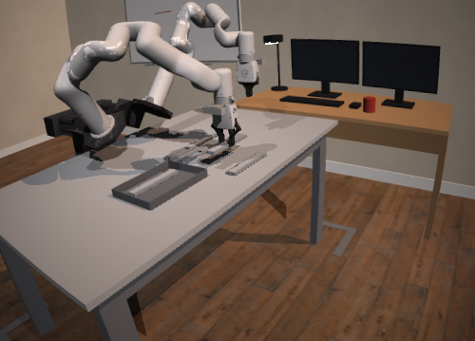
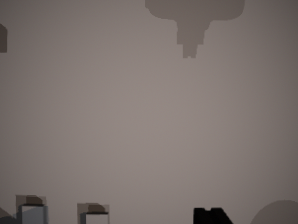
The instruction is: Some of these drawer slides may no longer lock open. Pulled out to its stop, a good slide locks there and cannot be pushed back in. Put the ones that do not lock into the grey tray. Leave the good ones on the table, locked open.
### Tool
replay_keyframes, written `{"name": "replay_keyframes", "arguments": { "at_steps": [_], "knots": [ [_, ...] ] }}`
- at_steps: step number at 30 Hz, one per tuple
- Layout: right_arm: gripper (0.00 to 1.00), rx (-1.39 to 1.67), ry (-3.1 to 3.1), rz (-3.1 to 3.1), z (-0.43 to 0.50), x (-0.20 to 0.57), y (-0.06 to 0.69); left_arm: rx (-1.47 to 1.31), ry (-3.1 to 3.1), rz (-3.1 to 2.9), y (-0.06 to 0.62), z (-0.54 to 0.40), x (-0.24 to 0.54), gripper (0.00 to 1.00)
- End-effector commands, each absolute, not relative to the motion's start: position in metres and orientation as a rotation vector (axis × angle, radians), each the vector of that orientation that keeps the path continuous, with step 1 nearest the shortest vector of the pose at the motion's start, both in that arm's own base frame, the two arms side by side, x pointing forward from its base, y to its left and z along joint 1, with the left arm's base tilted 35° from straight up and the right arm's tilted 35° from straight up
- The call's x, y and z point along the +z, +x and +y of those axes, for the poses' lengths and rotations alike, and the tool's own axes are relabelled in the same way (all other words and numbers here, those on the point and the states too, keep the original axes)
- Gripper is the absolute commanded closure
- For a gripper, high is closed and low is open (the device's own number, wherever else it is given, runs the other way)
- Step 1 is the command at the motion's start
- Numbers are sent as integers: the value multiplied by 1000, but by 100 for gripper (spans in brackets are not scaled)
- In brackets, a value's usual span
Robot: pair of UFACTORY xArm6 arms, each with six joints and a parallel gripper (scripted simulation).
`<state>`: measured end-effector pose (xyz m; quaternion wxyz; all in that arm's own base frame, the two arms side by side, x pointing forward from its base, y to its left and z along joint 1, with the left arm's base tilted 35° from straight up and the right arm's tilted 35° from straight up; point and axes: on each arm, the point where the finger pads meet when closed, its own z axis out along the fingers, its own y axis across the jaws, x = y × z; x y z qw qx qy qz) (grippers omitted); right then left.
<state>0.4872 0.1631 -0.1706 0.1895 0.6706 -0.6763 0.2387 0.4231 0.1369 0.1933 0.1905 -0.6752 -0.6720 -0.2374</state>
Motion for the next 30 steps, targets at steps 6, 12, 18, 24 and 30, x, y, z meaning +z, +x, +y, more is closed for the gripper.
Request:
{"name": "replay_keyframes", "arguments": {
  "at_steps": [6,12,18,24,30],
  "knots": [
    [100,674,1889,-1905,162,-166,488,-671,-1898,-1889,424,137,195,100],
    [100,674,1889,-1905,156,-162,487,-671,-1898,-1889,424,137,195,100],
    [100,674,1889,-1905,146,-155,485,-671,-1898,-1889,424,137,195,100],
    [100,674,1889,-1904,131,-145,481,-671,-1898,-1889,424,137,195,100],
    [100,674,1889,-1904,118,-136,478,-671,-1898,-1889,424,137,195,100]
  ]
}}
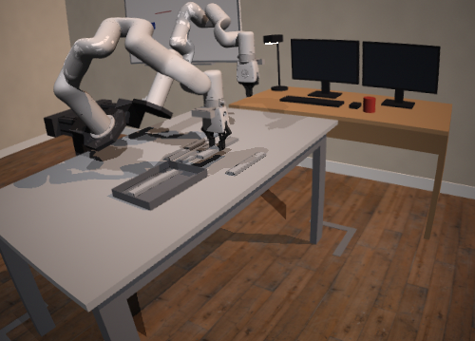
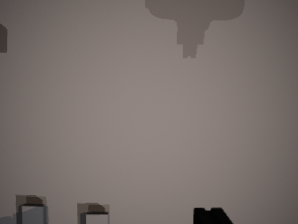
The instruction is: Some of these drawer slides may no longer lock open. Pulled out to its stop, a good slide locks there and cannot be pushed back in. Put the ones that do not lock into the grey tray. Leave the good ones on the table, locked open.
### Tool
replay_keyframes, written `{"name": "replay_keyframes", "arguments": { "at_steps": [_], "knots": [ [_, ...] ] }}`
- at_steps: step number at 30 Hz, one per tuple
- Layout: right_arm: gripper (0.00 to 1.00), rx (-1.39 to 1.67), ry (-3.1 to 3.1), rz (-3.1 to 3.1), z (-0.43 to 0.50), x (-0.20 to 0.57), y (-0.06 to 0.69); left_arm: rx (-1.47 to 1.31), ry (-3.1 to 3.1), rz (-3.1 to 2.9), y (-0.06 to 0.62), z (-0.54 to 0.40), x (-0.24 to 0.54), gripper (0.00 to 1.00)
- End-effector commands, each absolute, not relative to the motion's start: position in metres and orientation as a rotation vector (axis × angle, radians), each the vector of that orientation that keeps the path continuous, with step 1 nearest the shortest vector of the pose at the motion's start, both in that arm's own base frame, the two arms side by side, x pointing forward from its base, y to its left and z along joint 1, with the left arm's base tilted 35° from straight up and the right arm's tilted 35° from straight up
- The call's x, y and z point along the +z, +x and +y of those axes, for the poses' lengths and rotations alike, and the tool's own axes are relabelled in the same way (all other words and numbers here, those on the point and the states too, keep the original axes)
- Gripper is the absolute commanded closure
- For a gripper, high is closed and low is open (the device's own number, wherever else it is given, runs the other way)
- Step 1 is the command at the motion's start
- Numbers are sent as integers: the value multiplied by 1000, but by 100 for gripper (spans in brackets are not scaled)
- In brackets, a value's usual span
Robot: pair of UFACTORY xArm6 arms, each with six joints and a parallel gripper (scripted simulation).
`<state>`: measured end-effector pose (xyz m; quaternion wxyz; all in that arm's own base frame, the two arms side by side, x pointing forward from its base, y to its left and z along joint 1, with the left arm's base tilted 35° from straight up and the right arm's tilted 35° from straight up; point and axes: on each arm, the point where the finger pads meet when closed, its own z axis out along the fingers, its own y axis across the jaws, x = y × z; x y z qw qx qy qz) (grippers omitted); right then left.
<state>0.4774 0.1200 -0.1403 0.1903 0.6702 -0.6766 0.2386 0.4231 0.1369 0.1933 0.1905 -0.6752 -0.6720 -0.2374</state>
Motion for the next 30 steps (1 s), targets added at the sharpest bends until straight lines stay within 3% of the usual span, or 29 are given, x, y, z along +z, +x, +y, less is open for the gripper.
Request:
{"name": "replay_keyframes", "arguments": {
  "at_steps": [1,30],
  "knots": [
    [100,674,1889,-1904,114,-133,477,-671,-1898,-1889,424,137,195,100],
    [100,674,1888,-1904,-5,-52,450,-671,-1898,-1889,424,137,195,100]
  ]
}}
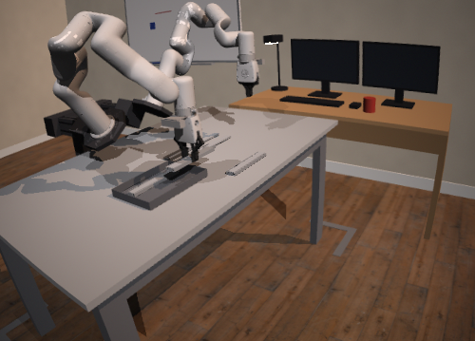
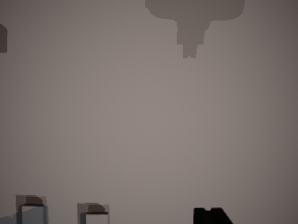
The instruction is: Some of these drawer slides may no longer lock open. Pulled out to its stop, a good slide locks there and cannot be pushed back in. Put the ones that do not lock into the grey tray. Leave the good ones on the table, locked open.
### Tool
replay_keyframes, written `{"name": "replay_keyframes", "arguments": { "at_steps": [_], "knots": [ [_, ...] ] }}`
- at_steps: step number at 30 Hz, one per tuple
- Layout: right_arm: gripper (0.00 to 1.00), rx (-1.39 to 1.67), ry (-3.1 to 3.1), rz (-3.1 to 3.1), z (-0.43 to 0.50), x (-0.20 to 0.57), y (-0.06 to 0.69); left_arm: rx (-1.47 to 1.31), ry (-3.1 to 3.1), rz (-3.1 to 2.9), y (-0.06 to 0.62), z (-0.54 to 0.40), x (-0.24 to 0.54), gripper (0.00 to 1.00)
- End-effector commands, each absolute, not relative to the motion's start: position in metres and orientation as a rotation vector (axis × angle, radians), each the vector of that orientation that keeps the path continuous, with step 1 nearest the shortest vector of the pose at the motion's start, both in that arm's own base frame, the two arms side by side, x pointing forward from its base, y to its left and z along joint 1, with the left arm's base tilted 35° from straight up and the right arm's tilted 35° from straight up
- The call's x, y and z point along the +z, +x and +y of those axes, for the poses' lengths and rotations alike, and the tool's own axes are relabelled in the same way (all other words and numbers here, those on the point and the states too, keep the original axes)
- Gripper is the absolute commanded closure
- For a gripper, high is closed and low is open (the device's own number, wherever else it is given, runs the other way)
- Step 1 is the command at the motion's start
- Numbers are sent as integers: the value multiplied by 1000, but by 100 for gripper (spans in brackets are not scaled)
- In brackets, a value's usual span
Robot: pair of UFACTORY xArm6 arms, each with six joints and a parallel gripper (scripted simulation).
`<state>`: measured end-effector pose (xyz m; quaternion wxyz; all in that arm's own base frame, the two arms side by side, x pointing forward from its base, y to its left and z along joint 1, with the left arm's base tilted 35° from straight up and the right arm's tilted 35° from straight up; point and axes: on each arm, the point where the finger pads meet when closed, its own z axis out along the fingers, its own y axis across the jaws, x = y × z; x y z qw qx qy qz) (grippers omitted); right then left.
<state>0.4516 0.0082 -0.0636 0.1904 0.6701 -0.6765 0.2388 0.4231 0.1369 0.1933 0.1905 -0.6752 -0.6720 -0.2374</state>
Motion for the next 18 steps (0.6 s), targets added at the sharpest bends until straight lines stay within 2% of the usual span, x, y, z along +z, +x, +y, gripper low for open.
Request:
{"name": "replay_keyframes", "arguments": {
  "at_steps": [1,18],
  "knots": [
    [100,674,1888,-1904,-10,-49,449,-671,-1898,-1889,424,137,195,100],
    [100,674,1888,-1903,-64,-11,436,-671,-1898,-1889,424,137,195,100]
  ]
}}
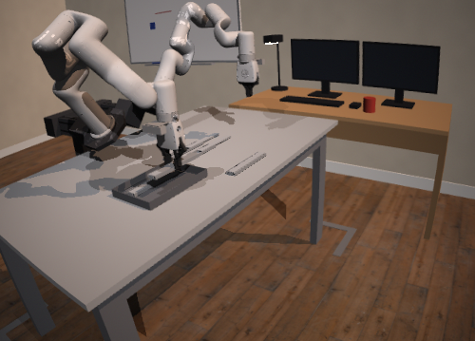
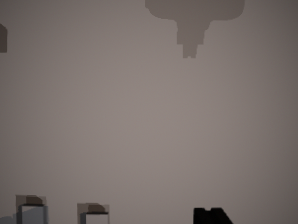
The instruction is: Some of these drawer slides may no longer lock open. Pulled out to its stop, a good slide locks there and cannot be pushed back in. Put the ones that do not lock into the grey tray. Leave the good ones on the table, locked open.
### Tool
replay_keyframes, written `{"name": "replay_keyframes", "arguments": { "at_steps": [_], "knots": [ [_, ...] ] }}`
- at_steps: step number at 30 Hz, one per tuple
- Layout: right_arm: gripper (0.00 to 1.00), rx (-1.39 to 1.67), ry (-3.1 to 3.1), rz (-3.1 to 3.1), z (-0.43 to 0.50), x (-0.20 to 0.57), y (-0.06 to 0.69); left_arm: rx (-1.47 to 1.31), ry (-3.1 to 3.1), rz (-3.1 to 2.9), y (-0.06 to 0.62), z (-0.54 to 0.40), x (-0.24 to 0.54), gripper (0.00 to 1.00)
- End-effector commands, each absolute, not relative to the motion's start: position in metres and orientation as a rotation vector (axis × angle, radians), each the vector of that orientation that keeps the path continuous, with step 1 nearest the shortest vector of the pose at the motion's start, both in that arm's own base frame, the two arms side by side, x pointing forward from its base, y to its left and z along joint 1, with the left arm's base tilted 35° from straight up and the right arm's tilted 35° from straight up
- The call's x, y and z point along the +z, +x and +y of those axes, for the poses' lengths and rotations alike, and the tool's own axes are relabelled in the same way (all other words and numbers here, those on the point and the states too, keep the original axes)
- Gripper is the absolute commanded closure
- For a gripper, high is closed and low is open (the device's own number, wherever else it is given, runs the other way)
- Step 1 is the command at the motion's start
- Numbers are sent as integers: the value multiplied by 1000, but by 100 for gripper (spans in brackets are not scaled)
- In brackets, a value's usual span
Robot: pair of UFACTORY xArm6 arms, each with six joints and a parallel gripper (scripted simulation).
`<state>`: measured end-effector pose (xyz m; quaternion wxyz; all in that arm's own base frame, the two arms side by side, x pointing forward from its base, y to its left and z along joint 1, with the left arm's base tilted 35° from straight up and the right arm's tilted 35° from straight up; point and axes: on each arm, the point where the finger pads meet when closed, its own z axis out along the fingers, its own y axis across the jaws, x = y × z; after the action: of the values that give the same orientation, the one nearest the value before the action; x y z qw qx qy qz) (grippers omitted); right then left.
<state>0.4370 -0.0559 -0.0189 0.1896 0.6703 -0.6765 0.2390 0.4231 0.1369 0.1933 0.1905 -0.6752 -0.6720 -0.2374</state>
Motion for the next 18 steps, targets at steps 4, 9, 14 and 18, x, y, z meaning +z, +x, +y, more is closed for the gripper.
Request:
{"name": "replay_keyframes", "arguments": {
  "at_steps": [4,9,14,18],
  "knots": [
    [100,674,1888,-1903,-69,-8,435,-671,-1898,-1889,424,137,195,100],
    [100,674,1888,-1903,-79,-1,433,-671,-1898,-1889,424,137,195,100],
    [100,674,1888,-1903,-85,3,431,-671,-1898,-1889,424,137,195,100],
    [100,674,1888,-1903,-87,4,431,-671,-1898,-1889,424,137,195,100]
  ]
}}
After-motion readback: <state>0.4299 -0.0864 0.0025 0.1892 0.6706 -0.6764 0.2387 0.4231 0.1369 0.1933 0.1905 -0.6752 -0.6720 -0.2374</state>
